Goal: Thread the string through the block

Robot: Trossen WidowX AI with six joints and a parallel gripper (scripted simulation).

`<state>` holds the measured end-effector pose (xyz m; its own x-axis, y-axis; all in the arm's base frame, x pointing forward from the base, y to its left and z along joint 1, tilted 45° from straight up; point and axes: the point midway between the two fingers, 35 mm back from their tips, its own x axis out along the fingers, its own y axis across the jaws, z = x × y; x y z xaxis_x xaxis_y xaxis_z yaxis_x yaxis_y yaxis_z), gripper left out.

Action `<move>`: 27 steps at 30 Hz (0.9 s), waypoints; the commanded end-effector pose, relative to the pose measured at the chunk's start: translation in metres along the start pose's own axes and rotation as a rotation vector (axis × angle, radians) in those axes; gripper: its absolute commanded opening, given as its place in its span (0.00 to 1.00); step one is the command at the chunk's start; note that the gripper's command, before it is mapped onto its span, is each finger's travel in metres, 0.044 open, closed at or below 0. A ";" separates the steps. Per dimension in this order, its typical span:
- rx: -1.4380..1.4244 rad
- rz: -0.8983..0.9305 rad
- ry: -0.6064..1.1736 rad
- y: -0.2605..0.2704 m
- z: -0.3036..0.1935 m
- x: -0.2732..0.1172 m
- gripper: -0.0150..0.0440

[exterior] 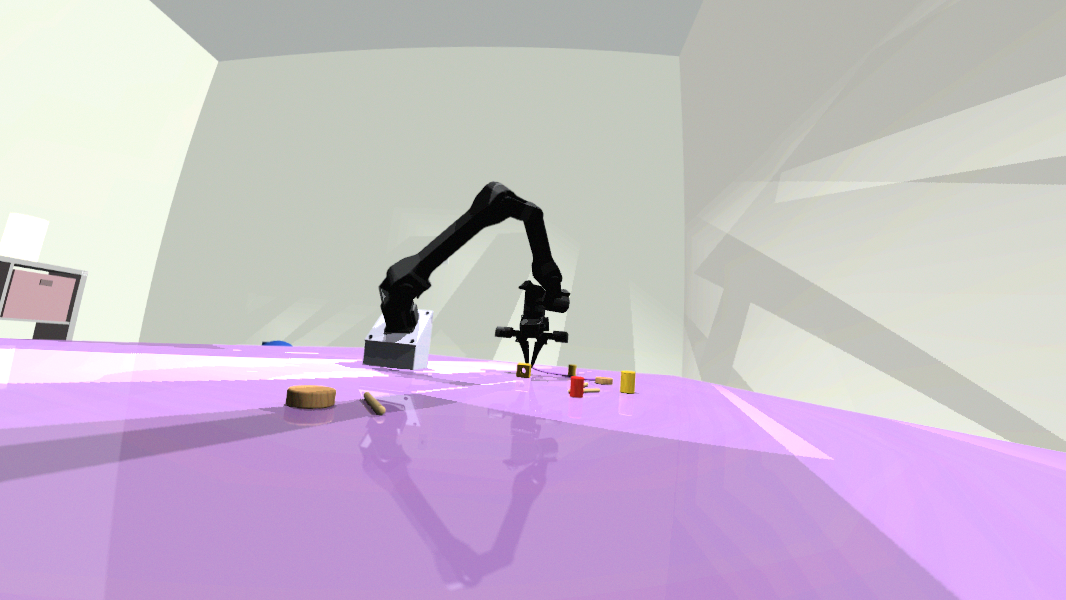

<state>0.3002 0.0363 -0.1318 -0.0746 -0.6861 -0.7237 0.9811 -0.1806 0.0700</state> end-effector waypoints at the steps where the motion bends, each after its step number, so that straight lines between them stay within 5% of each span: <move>1: -0.004 0.000 -0.006 -0.001 0.007 0.001 0.25; 27: -0.004 0.000 -0.008 -0.003 0.034 0.003 0.25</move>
<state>0.2931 0.0158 -0.1138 -0.0753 -0.6876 -0.7222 0.9811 -0.1806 0.0697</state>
